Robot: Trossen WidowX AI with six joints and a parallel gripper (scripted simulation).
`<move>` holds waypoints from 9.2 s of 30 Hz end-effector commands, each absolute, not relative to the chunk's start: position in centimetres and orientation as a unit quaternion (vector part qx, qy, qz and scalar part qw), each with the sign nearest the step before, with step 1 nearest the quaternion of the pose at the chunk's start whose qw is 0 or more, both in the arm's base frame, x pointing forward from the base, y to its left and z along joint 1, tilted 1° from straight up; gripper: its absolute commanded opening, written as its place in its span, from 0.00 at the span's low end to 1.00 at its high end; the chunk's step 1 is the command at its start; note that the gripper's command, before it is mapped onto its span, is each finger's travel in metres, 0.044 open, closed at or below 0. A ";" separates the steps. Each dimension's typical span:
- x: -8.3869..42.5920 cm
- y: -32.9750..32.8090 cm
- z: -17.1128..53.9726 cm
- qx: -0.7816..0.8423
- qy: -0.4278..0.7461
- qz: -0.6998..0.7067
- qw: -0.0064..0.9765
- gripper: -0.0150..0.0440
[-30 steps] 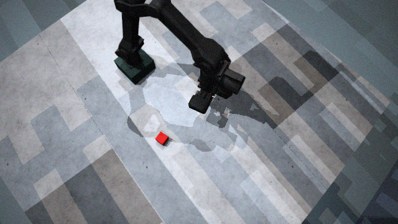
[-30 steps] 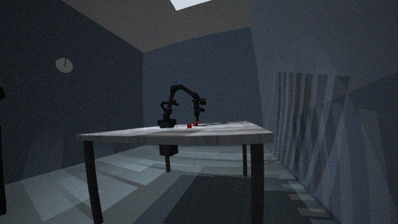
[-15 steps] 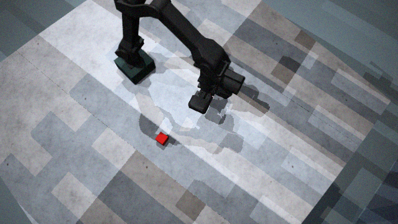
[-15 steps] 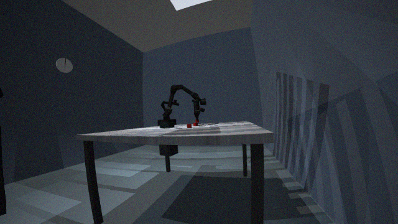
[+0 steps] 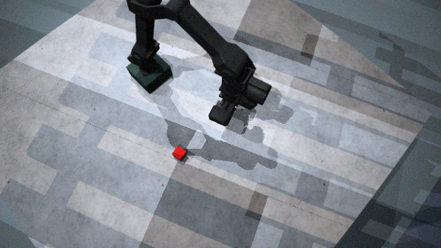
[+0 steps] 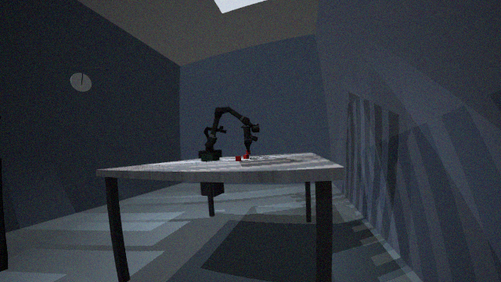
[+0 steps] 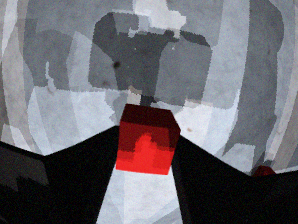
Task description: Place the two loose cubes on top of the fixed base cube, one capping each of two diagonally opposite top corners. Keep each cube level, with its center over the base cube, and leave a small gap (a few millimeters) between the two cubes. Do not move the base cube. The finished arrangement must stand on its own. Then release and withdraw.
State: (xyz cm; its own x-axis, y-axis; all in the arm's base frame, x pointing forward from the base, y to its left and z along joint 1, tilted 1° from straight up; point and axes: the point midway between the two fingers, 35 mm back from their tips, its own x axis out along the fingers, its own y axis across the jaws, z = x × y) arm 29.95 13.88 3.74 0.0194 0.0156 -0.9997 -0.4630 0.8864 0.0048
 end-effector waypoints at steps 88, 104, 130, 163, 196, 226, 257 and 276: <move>32.3 -8.3 10.6 0.415 0.569 -0.413 0.578 0.70; 32.3 -8.4 4.0 0.415 0.569 -0.413 0.578 0.70; 32.4 -8.4 0.3 0.415 0.569 -0.413 0.578 0.70; 32.9 -8.5 3.4 0.415 0.569 -0.412 0.578 0.43; 32.6 -6.1 10.5 0.366 0.601 -0.363 0.610 0.43; 30.9 3.3 10.1 0.115 0.694 -0.109 0.702 0.43; 26.6 11.4 9.6 -0.161 0.684 0.169 0.691 0.43; 26.3 11.8 6.5 -0.168 0.684 0.179 0.687 0.43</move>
